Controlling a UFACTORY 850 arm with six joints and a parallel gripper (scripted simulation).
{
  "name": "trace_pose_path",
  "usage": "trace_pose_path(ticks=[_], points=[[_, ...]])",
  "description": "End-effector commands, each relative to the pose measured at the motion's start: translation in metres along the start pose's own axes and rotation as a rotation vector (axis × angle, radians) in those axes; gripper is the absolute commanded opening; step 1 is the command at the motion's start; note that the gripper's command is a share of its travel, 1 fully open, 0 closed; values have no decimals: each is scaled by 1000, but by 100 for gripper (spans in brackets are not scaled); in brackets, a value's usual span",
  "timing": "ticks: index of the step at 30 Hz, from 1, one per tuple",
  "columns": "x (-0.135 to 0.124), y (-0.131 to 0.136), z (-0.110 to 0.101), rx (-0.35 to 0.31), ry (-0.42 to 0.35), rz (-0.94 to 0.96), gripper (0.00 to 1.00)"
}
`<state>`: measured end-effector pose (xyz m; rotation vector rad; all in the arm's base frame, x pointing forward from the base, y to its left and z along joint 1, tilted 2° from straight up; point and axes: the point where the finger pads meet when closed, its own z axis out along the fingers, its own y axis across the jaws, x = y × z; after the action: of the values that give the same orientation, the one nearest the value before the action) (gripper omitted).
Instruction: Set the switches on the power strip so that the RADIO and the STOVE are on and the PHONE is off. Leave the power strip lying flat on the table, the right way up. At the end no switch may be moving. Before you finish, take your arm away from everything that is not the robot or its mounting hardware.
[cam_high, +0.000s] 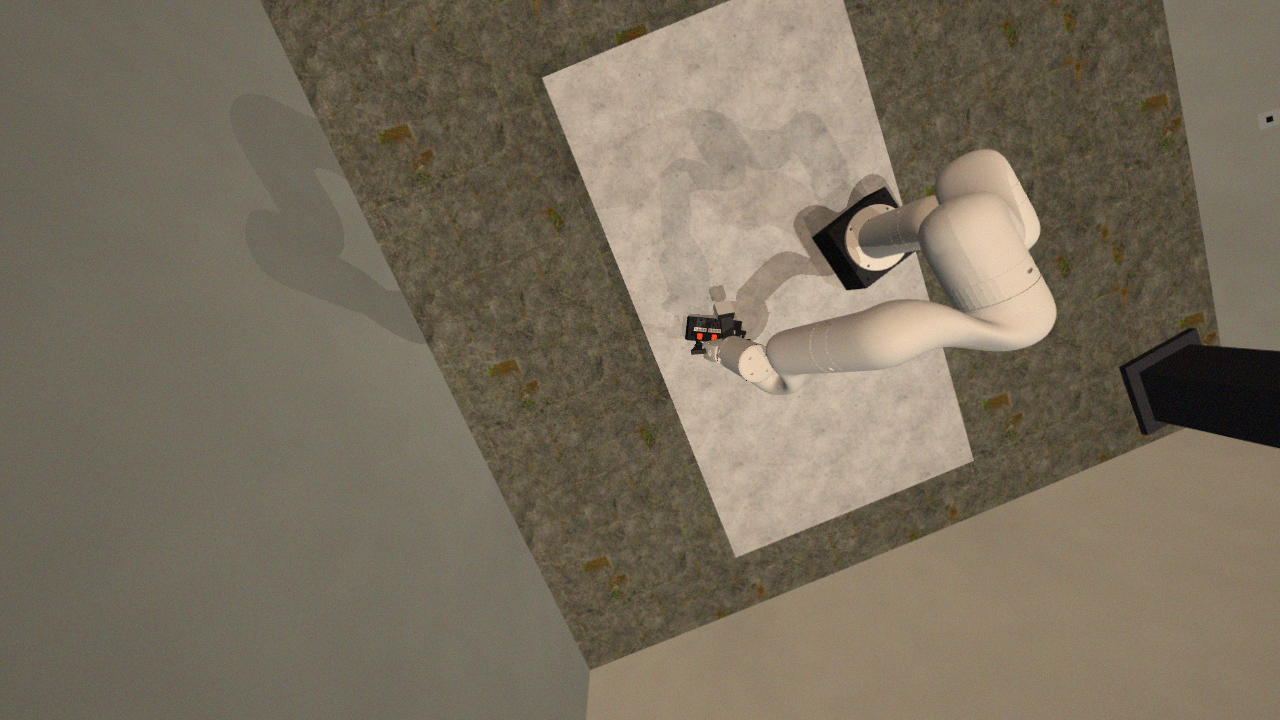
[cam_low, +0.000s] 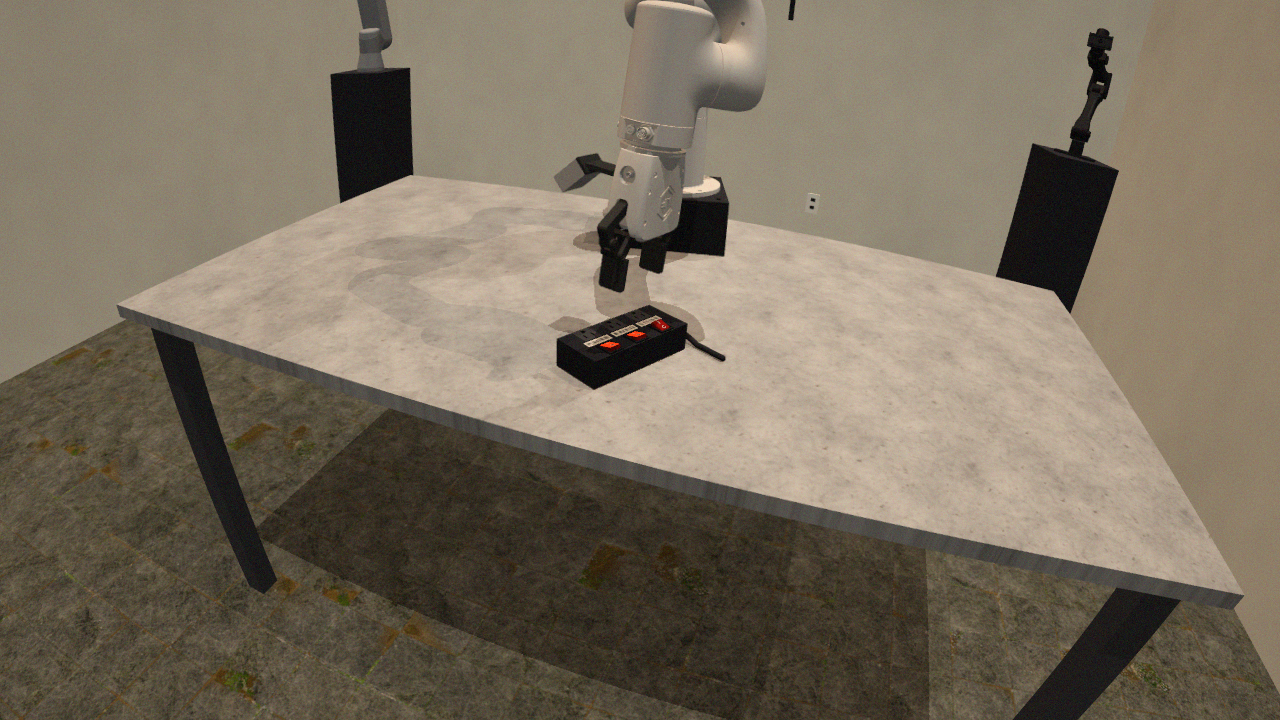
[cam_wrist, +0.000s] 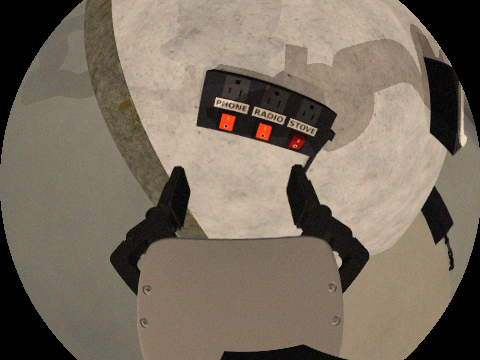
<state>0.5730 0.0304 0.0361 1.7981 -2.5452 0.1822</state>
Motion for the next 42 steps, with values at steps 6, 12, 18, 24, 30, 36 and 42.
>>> trace_pose_path(ticks=[6,12,18,24,30,36,42], points=[[2,-12,15,-6,-32,-535,100],[3,-17,23,7,-33,-862,100],[4,-18,25,1,-52,-1138,100],[4,-19,27,-22,-90,-1311,100],[4,-19,27,-22,-90,-1312,0],[4,-19,27,-22,-90,-1312,0],[4,-19,27,-22,-90,-1312,0]])
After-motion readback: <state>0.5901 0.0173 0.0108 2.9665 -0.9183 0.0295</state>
